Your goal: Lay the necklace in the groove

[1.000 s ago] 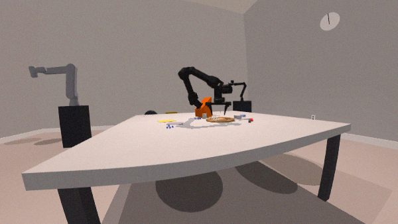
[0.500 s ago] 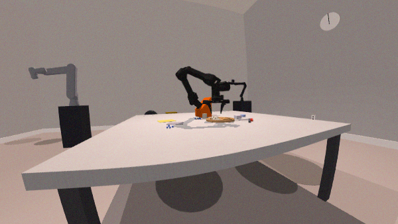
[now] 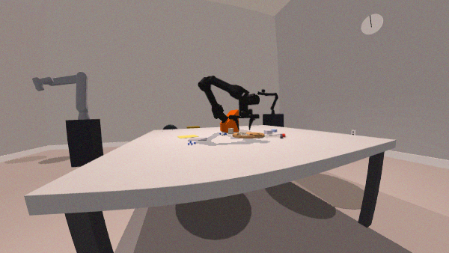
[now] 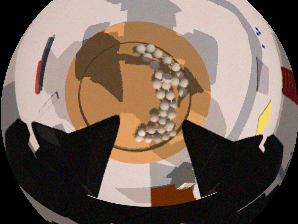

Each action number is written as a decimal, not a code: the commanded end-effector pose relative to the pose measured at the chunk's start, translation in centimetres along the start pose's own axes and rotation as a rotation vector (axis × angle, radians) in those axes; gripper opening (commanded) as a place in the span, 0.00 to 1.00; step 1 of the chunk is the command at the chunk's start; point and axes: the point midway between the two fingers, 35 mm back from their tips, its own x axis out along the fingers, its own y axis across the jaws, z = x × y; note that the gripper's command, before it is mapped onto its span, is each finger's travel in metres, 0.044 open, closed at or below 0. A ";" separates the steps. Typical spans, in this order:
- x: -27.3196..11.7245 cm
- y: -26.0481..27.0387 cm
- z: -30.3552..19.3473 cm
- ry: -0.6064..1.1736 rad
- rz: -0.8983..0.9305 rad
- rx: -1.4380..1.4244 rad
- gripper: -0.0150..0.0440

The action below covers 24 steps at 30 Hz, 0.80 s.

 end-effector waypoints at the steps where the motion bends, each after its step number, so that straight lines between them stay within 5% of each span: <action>1: 0.8 -0.2 -0.2 0.003 -0.009 -0.007 0.78; 14: 2.0 -0.4 -0.3 0.004 -0.014 -0.010 0.78; 21: 1.8 -0.2 -0.1 0.005 -0.008 -0.005 0.47; 24: 1.8 -0.2 -0.1 0.005 -0.008 -0.005 0.43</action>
